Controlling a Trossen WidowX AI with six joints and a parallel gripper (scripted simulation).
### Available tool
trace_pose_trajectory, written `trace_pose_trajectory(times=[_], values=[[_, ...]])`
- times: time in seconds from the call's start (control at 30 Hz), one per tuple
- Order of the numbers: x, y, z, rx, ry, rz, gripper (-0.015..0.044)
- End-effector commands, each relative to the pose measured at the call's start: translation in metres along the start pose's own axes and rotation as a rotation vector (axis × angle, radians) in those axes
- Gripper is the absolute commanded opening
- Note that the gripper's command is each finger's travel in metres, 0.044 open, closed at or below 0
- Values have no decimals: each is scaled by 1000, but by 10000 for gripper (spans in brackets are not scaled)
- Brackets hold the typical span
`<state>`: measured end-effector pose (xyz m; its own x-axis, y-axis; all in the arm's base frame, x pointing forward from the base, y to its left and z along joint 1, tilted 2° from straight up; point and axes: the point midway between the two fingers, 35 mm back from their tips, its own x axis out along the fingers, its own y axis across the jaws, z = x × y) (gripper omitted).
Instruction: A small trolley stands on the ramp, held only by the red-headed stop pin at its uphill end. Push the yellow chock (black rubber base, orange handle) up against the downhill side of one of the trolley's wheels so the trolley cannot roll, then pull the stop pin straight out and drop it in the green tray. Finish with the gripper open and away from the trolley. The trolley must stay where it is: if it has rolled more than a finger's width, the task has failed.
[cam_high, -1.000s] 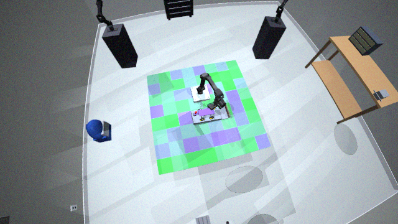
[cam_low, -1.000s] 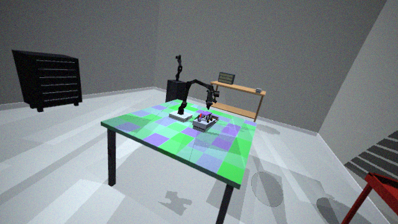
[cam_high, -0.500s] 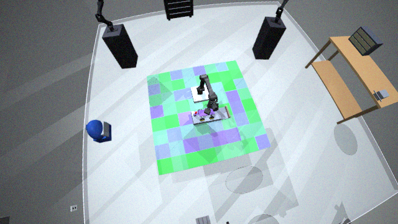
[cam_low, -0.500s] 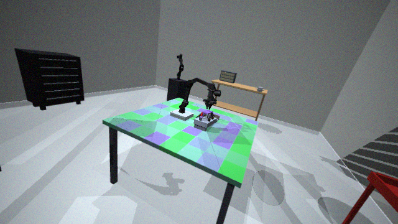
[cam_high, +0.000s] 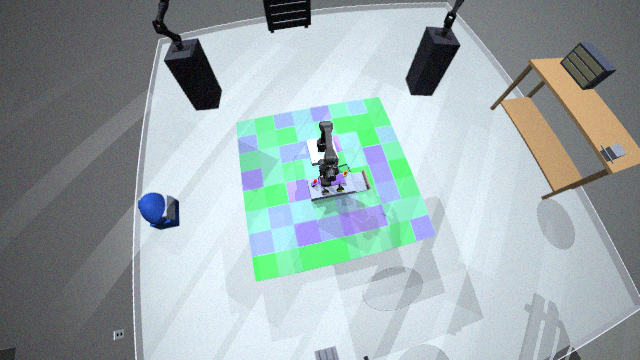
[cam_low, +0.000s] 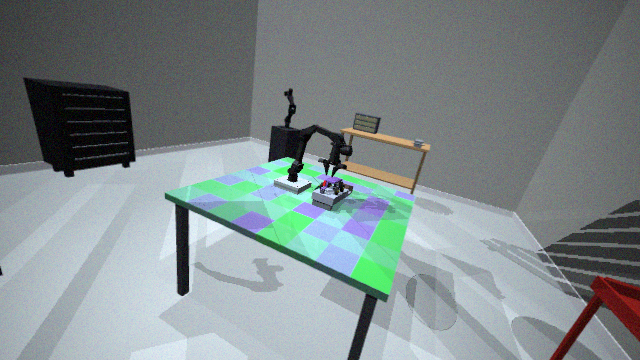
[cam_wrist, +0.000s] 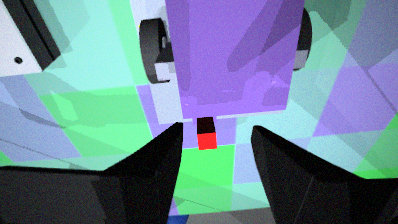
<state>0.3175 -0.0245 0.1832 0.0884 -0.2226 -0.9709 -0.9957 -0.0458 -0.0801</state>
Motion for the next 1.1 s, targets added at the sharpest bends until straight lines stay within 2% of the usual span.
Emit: trace_pose_trajectory(times=[0.0, 1.07], values=[[0, 1, -21, -116, 26, 14, 190], [33, 2, -26, -137, 31, 18, 190]])
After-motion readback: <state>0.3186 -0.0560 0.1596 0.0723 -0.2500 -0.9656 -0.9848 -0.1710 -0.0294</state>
